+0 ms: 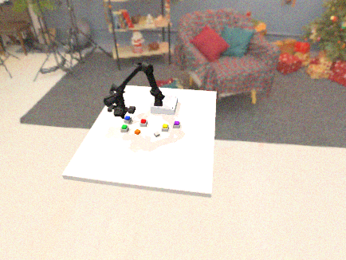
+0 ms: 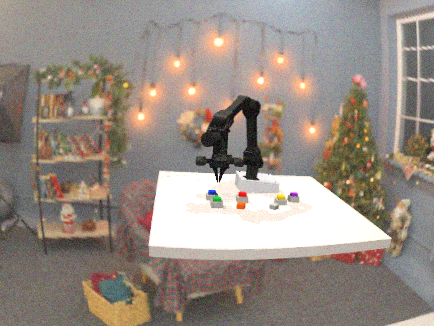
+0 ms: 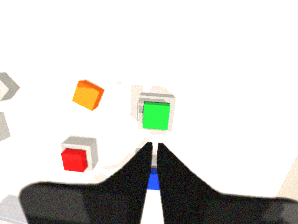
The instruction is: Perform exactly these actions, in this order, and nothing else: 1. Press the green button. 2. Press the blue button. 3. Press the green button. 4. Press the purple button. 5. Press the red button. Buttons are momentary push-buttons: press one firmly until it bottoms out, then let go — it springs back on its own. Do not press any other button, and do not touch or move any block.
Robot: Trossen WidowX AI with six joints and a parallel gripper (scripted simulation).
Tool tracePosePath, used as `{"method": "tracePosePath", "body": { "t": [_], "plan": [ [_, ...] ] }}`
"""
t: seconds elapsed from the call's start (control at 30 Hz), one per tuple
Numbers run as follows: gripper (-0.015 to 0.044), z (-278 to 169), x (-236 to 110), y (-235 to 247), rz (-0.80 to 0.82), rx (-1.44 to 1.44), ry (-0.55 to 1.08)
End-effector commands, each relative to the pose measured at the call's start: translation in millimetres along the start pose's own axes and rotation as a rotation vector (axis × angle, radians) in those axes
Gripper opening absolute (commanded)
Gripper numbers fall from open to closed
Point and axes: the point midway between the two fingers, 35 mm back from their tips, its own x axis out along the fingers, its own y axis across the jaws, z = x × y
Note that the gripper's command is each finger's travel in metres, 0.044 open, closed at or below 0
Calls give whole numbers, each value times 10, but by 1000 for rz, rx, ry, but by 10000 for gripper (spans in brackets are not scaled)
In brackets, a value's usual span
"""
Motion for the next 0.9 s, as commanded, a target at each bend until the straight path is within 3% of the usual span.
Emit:
{"method": "tracePosePath", "body": {
  "t": [0.0, 0.1, 0.43, 0.87],
  "plan": [
    [20, 8, -230, -6, -10, -5, -14],
    [20, 52, -233, 101, -10, -5, -14],
    [20, 248, -260, 1718, -8, -5, -14],
    [20, -615, -246, 3391, 16, -4, -11]
  ]
}}
